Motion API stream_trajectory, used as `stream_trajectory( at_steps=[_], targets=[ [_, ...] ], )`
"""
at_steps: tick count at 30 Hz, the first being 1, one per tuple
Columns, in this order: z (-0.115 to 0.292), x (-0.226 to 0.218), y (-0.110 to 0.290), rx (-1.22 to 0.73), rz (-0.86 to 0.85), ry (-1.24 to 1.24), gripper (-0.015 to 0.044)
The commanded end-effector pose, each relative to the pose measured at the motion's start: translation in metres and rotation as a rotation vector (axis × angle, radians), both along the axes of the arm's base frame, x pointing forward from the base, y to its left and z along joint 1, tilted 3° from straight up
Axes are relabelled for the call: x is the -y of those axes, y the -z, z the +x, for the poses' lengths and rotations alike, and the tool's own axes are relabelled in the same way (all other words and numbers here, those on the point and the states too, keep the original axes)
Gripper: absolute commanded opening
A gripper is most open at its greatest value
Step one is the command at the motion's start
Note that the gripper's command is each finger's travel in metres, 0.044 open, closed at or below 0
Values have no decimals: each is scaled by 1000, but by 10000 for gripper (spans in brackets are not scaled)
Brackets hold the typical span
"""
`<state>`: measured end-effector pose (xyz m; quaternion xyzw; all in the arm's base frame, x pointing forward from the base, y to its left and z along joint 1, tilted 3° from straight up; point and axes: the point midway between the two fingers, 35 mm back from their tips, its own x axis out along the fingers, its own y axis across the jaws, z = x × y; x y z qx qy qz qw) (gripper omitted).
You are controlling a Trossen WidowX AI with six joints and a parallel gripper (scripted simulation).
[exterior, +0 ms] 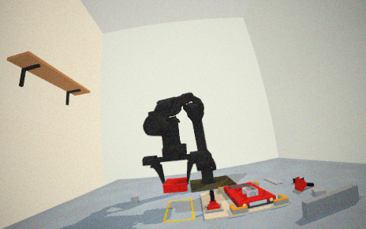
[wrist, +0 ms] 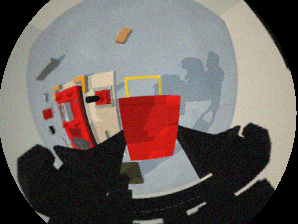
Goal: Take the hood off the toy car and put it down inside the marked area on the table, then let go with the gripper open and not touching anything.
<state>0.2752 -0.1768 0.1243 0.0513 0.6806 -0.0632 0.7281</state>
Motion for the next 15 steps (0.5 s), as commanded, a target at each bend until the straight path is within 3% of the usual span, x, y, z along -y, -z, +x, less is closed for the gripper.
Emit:
stream_trajectory(
  at_steps=[1,15],
  targets=[
    [1,0,4,4,3,-4,0],
    [2,0,18,4,3,-4,0]
  ],
)
